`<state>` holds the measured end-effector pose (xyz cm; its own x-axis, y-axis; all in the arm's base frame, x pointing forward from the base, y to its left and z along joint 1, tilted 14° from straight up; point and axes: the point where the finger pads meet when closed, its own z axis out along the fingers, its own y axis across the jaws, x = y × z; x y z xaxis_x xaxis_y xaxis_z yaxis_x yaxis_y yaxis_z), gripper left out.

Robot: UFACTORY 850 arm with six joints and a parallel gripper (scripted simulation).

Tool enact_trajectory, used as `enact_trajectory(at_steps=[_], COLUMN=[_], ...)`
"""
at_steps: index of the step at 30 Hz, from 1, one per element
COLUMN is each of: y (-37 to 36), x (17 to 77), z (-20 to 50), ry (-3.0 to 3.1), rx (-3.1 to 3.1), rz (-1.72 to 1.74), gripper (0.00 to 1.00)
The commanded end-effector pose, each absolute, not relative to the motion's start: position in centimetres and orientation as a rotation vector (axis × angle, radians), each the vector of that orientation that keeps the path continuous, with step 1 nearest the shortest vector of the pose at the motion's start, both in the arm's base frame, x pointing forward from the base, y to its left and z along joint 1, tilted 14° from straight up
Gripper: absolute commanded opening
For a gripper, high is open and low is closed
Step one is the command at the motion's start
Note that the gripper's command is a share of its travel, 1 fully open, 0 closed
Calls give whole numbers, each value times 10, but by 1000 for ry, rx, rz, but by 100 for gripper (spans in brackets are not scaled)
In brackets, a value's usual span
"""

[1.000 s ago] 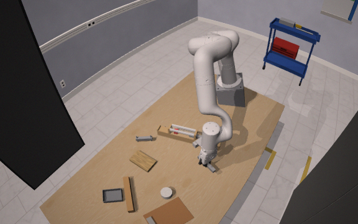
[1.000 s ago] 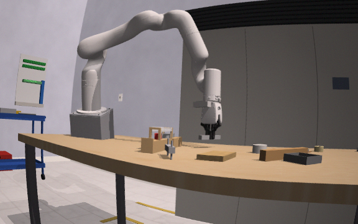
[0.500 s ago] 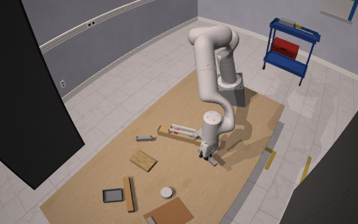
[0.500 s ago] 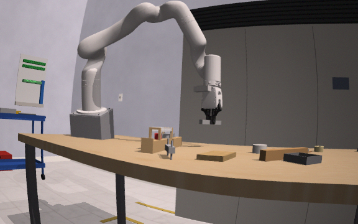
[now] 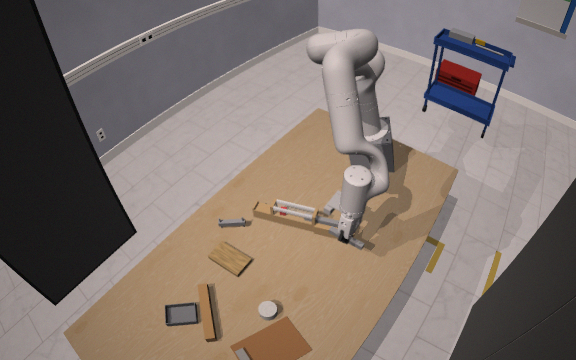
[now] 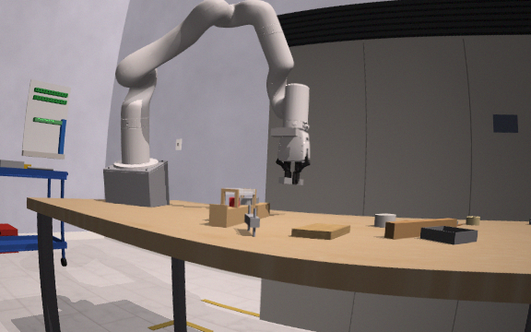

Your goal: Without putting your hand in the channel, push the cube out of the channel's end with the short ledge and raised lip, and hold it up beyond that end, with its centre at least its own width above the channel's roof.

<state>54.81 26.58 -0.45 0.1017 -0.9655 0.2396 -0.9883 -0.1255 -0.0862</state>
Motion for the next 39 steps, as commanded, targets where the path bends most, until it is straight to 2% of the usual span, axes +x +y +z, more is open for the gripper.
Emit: enact_trajectory(at_steps=[1, 4, 15, 39], y=[257, 252, 243, 238], x=[480, 441, 447, 450], z=[-7, -10, -53, -79], ry=[-1676, -1642, -1643, -1643], rx=[2517, 2537, 2535, 2535], rz=[323, 315, 336, 336], gripper=[0, 0, 0, 0])
